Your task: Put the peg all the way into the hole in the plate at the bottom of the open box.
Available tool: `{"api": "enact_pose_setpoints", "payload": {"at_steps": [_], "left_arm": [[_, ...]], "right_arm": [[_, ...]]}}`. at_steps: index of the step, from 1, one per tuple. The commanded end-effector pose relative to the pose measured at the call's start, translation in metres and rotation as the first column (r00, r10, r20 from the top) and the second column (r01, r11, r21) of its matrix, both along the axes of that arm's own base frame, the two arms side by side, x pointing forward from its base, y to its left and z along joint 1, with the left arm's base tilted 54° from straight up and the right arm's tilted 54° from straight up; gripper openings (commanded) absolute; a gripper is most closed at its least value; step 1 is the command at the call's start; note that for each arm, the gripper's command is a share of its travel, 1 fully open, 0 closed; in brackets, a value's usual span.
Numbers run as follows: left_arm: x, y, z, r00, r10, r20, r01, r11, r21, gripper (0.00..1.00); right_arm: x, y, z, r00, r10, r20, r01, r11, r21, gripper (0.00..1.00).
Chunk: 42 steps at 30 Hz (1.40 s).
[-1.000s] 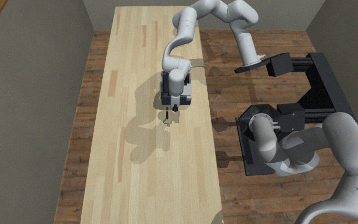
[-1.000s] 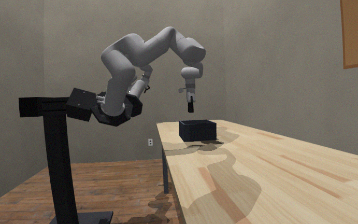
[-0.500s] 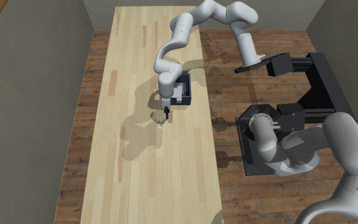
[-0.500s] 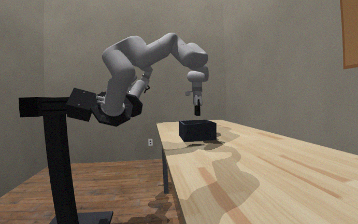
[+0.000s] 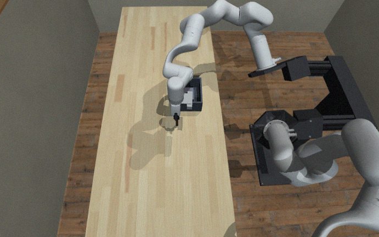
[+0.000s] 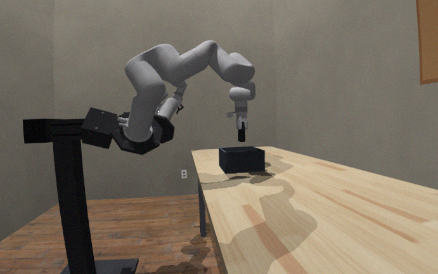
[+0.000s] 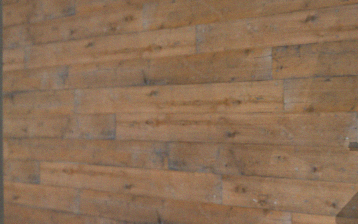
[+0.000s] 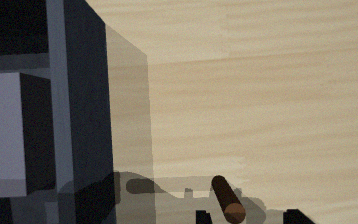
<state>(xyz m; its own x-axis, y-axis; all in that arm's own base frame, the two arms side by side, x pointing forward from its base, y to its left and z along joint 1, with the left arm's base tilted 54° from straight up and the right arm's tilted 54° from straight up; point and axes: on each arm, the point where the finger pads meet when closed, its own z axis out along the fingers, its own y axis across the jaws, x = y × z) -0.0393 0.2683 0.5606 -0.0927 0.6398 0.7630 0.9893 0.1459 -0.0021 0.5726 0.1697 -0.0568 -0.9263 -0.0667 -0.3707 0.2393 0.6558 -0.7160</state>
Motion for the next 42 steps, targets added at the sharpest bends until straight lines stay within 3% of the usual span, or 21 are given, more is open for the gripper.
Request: {"api": "enact_pose_setpoints", "payload": {"at_steps": [1,19,31,32,42], "left_arm": [[0.0,-0.001,0.001,1.0,0.0,0.002,0.0,1.0,0.003,1.0],[0.0,-0.001,0.001,1.0,0.0,0.002,0.0,1.0,0.003,1.0],[0.0,-0.001,0.001,1.0,0.0,0.002,0.0,1.0,0.003,1.0],[0.0,-0.001,0.001,1.0,0.0,0.002,0.0,1.0,0.003,1.0],[0.0,-0.001,0.001,1.0,0.0,0.002,0.0,1.0,0.003,1.0]], "right_arm": [[0.002,-0.001,-0.003,1.0,0.004,0.002,-0.004,1.0,0.004,0.44],[0.019,-0.039,-0.034,1.0,0.004,0.002,-0.004,1.0,0.004,0.44],[0.02,-0.042,-0.036,1.0,0.004,0.002,-0.004,1.0,0.004,0.44],[0.02,-0.042,-0.036,1.0,0.004,0.002,-0.004,1.0,0.004,0.0],[0.02,-0.042,-0.036,1.0,0.004,0.002,-0.004,1.0,0.004,0.0]]}}
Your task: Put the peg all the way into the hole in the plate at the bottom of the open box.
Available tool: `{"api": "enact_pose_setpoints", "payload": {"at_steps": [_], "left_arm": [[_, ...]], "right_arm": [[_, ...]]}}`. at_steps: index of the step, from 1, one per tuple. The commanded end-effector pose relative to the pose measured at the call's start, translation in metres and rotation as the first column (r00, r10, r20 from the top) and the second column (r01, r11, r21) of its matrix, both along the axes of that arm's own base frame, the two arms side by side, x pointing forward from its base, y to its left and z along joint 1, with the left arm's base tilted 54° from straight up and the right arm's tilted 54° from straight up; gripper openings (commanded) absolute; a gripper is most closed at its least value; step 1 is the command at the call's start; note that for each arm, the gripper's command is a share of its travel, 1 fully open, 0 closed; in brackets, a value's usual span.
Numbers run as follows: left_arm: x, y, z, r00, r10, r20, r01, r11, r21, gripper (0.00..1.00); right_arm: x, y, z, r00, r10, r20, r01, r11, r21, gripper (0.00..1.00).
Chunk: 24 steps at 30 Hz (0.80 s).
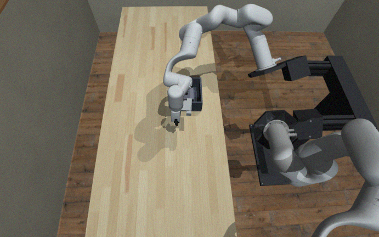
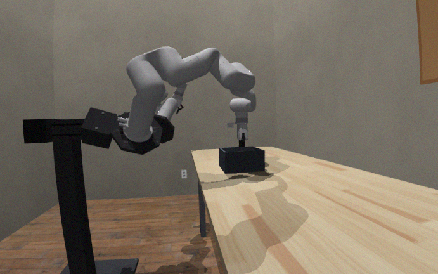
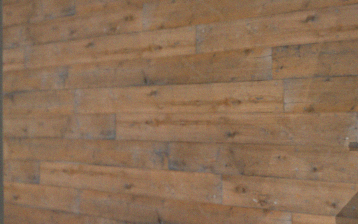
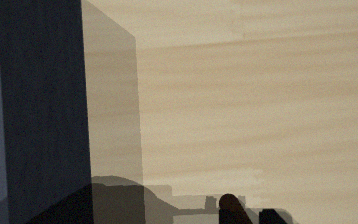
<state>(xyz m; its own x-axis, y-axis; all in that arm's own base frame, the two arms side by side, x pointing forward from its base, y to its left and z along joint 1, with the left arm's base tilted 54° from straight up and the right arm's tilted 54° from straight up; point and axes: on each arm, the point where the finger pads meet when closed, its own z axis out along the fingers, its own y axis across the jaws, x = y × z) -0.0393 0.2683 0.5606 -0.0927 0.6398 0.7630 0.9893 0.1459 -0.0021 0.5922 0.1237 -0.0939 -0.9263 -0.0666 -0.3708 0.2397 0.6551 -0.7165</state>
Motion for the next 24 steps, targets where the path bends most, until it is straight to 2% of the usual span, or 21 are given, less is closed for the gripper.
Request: {"api": "enact_pose_setpoints", "payload": {"at_steps": [1,8,20,24], "left_arm": [[0.0,-0.001,0.001,1.0,0.0,0.002,0.0,1.0,0.003,1.0],[0.0,-0.001,0.001,1.0,0.0,0.002,0.0,1.0,0.003,1.0],[0.0,-0.001,0.001,1.0,0.0,0.002,0.0,1.0,0.003,1.0],[0.0,-0.001,0.001,1.0,0.0,0.002,0.0,1.0,0.003,1.0]], "right_arm": [[0.0,0.004,0.001,1.0,0.004,0.002,-0.004,1.0,0.005,0.0],[-0.003,0.012,0.008,1.0,0.004,0.002,-0.004,1.0,0.005,0.0],[-0.026,0.071,0.054,1.0,0.004,0.002,-0.004,1.0,0.005,0.0],[-0.029,0.079,0.06,1.0,0.004,0.002,-0.004,1.0,0.005,0.0]]}}
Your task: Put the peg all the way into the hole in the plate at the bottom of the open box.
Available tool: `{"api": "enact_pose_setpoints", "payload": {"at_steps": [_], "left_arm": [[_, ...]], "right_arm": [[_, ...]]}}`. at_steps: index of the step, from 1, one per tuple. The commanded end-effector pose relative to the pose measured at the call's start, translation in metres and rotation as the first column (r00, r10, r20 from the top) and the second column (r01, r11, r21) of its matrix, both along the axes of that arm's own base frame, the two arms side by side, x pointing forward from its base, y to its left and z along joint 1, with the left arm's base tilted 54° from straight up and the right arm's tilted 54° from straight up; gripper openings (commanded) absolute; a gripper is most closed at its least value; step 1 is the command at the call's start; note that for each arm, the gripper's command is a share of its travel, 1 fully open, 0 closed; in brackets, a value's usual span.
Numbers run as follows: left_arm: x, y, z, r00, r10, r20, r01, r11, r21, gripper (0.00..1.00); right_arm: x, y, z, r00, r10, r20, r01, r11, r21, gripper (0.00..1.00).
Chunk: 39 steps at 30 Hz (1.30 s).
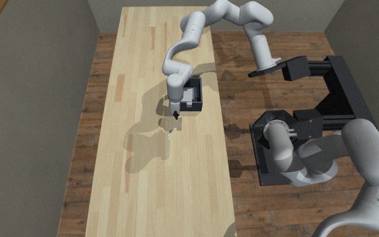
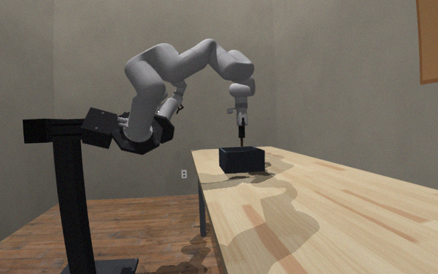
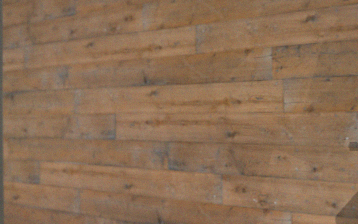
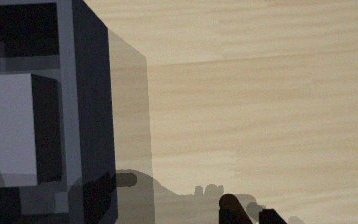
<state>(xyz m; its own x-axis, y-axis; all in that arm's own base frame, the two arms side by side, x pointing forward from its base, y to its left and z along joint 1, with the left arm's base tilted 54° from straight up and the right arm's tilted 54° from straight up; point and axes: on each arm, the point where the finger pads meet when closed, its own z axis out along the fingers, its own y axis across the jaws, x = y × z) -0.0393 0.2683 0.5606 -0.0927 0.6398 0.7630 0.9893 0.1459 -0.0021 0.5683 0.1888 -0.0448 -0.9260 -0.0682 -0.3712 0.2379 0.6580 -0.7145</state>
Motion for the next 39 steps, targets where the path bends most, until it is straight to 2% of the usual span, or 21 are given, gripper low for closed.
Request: {"api": "enact_pose_setpoints", "payload": {"at_steps": [1,7,19,22,25,30,32,39], "left_arm": [[0.0,-0.001,0.001,1.0,0.0,0.002,0.0,1.0,0.003,1.0],[0.0,-0.001,0.001,1.0,0.0,0.002,0.0,1.0,0.003,1.0],[0.0,-0.001,0.001,1.0,0.0,0.002,0.0,1.0,0.003,1.0],[0.0,-0.001,0.001,1.0,0.0,0.002,0.0,1.0,0.003,1.0],[0.0,-0.001,0.001,1.0,0.0,0.002,0.0,1.0,0.003,1.0],[0.0,-0.001,0.001,1.0,0.0,0.002,0.0,1.0,0.003,1.0],[0.0,-0.001,0.001,1.0,0.0,0.002,0.0,1.0,0.003,1.0],[0.0,-0.001,0.001,1.0,0.0,0.002,0.0,1.0,0.003,1.0]], "right_arm": [[-0.007,0.017,0.014,1.0,0.001,0.001,-0.001,1.0,0.002,0.0],[-0.01,0.027,0.022,1.0,0.001,0.001,-0.001,1.0,0.002,0.0],[-0.011,0.027,0.022,1.0,0.001,0.002,-0.001,1.0,0.002,0.0],[-0.012,0.023,0.028,1.0,0.002,0.003,-0.002,1.0,0.0,0.0],[-0.015,0.014,0.041,1.0,0.002,0.006,-0.002,1.0,-0.003,0.0],[-0.031,-0.018,0.079,1.0,0.002,0.012,-0.002,1.0,-0.01,0.0],[-0.031,-0.018,0.079,1.0,0.002,0.012,-0.002,1.0,-0.01,0.0],[-0.074,-0.075,0.126,1.0,0.002,0.009,-0.001,1.0,-0.008,0.0]]}}
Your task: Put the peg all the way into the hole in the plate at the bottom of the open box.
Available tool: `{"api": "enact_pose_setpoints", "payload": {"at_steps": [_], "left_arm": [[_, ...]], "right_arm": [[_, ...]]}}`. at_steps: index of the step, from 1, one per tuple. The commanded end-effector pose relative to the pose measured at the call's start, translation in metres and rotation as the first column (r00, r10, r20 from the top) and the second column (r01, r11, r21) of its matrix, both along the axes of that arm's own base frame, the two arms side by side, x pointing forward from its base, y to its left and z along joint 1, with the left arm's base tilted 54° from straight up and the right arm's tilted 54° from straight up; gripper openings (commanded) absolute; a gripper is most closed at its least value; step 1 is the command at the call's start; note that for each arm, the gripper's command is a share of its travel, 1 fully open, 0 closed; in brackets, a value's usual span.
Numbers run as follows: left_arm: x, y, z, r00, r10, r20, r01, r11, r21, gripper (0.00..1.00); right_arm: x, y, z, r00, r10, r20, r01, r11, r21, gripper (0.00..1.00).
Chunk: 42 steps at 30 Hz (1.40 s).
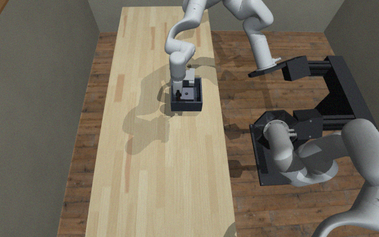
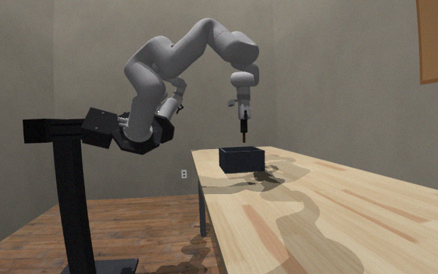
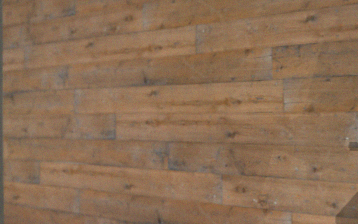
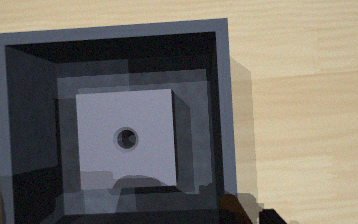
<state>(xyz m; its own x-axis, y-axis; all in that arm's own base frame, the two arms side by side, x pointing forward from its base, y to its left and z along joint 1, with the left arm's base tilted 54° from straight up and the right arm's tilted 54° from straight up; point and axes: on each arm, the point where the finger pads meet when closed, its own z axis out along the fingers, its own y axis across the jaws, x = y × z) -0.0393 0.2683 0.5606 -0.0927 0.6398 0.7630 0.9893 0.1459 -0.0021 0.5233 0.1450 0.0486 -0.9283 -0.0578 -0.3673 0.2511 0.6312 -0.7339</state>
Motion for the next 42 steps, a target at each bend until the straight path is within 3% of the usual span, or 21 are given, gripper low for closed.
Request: {"api": "enact_pose_setpoints", "payload": {"at_steps": [1,8,42], "left_arm": [[0.0,-0.001,0.001,1.0,0.0,0.002,0.0,1.0,0.003,1.0],[0.0,-0.001,0.001,1.0,0.0,0.002,0.0,1.0,0.003,1.0],[0.0,-0.001,0.001,1.0,0.0,0.002,0.0,1.0,0.003,1.0]], "right_arm": [[-0.035,-0.037,0.036,1.0,0.024,0.01,-0.025,0.999,0.023,0.0],[-0.058,-0.06,0.047,1.0,0.025,0.004,-0.025,0.999,0.029,0.0],[-0.058,-0.06,0.048,1.0,0.025,0.004,-0.025,0.999,0.029,0.0]]}}
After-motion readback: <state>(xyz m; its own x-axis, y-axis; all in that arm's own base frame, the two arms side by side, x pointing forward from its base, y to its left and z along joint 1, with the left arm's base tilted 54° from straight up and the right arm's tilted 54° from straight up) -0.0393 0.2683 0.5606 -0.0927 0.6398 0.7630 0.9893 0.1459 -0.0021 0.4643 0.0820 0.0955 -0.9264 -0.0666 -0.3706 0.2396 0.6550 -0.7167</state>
